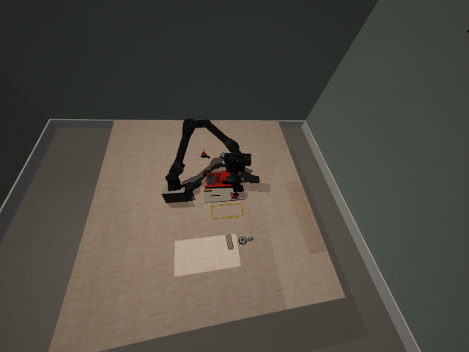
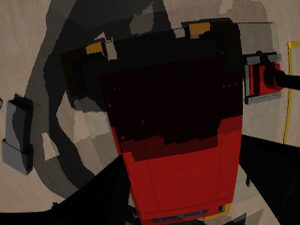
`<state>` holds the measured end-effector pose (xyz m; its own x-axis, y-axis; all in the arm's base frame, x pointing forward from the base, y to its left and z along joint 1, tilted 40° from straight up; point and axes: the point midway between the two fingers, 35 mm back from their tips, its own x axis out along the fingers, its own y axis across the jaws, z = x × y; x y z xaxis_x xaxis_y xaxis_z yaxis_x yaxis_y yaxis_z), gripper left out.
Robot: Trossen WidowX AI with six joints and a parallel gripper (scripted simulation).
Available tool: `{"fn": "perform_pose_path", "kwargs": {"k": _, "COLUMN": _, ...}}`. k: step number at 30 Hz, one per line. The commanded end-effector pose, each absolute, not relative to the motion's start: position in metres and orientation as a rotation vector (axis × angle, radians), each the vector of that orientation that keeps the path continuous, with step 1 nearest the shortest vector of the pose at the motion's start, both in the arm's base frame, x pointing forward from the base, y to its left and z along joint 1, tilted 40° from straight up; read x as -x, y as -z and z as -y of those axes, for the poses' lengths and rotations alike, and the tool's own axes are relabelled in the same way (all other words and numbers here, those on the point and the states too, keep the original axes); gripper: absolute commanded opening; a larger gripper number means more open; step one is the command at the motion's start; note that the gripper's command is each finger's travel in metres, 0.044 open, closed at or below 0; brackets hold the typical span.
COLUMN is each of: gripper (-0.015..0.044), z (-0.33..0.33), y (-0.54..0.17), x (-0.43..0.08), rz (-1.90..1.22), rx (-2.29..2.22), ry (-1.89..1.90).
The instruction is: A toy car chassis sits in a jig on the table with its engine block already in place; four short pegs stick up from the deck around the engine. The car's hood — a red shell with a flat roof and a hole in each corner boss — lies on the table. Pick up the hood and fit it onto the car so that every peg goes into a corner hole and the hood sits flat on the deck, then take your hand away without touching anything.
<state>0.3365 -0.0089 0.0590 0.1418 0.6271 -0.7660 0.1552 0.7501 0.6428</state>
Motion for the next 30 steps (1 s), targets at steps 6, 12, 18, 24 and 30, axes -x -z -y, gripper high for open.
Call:
{"fn": "perform_pose_path", "kwargs": {"k": 6, "gripper": 0.0, "z": 0.0078, "y": -0.0589, "x": -0.3357, "rz": -1.415, "rx": -0.701, "ry": -0.383}}
{"fn": "perform_pose_path", "kwargs": {"k": 12, "gripper": 0.0, "z": 0.0078, "y": -0.0586, "x": -0.3357, "rz": -1.415, "rx": -0.701, "ry": -0.383}}
{"fn": "perform_pose_path", "kwargs": {"k": 18, "gripper": 0.0, "z": 0.0064, "y": -0.057, "x": -0.336, "rz": -1.415, "rx": -0.701, "ry": -0.383}}
{"fn": "perform_pose_path", "kwargs": {"k": 24, "gripper": 0.0, "z": 0.0048, "y": -0.0551, "x": -0.3364, "rz": -1.415, "rx": -0.701, "ry": -0.383}}
{"fn": "perform_pose_path", "kwargs": {"k": 30, "gripper": 0.0, "z": 0.0031, "y": -0.0532, "x": -0.3368, "rz": -1.415, "rx": -0.701, "ry": -0.383}}
